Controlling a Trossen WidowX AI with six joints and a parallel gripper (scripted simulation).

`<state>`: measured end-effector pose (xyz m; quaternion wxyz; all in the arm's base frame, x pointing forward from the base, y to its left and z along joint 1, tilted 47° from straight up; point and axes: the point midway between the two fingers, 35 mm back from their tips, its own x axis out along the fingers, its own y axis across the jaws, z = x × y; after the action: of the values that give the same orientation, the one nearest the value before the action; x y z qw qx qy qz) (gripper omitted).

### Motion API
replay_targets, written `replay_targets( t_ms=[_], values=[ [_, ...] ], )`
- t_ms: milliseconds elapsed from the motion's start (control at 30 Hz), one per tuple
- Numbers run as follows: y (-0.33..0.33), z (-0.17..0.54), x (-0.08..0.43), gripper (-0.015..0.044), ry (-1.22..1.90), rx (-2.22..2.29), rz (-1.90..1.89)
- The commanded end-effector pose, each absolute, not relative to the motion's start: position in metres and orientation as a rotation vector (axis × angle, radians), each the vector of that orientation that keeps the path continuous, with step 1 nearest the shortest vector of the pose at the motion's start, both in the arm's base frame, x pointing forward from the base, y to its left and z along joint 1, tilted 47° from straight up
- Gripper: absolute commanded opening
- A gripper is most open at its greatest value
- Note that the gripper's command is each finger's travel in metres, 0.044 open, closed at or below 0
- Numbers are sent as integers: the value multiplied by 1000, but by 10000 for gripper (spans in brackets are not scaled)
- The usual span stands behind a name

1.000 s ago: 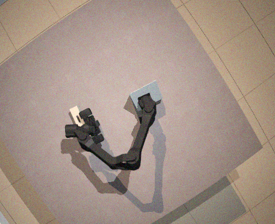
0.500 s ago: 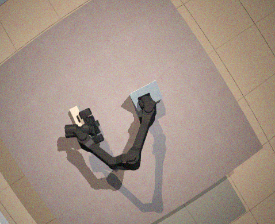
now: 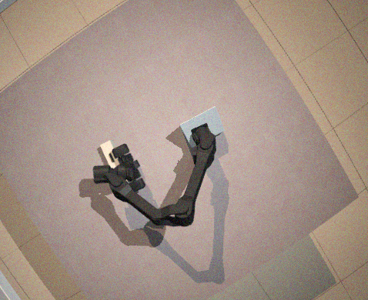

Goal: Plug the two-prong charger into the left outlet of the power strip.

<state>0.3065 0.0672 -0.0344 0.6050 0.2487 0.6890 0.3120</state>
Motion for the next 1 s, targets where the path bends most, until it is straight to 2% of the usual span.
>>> replay_targets(
  t_ms=[0,967],
  values=[
    [67,-33,309,0,1589,579,722],
    [68,-33,314,0,1589,579,722]
  ],
)
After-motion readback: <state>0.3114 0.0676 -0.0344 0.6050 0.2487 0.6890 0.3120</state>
